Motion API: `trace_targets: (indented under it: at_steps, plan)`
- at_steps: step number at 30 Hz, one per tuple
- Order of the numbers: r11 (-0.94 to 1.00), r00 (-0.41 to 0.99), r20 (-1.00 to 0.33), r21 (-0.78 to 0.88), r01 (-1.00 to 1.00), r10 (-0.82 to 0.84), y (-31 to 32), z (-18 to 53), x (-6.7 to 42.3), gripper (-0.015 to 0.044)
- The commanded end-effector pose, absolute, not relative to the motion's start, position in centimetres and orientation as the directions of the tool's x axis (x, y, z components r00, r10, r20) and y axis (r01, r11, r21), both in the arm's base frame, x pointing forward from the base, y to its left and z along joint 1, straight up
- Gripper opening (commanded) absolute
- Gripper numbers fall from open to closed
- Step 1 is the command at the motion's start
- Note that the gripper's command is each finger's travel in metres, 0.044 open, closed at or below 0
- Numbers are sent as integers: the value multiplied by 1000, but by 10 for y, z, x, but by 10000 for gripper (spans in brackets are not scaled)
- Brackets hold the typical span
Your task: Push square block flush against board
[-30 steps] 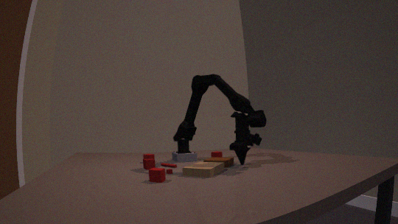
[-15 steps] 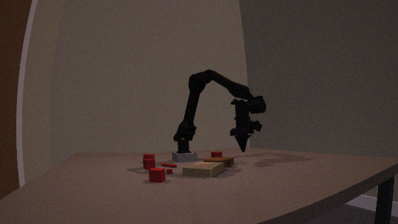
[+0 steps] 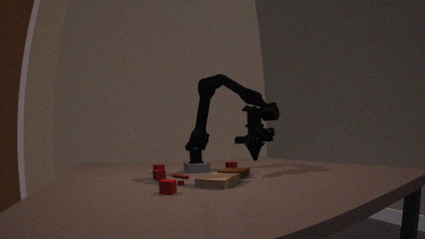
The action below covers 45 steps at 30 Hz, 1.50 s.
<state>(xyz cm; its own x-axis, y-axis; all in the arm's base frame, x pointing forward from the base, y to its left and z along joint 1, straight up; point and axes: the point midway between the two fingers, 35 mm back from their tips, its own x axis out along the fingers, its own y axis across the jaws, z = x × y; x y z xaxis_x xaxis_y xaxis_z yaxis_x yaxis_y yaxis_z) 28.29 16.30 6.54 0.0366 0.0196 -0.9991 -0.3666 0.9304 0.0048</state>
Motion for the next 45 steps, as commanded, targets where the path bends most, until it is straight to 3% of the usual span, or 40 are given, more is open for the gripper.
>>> trace_targets:
  at_steps: [1, 15, 29, 39, 45]
  plan:
    - [977, 34, -999, 11, -213, 19, 163, 65, 268, 0]
    - [965, 26, -1000, 22, 262, 16, 157, 64, 227, 0]
    - [734, 19, -1000, 22, 679, 12, 146, 59, 188, 0]
    - [699, 18, -1000, 21, 715, 11, 145, 55, 184, 0]
    - [699, 18, -1000, 21, 715, 11, 145, 3, 184, 0]
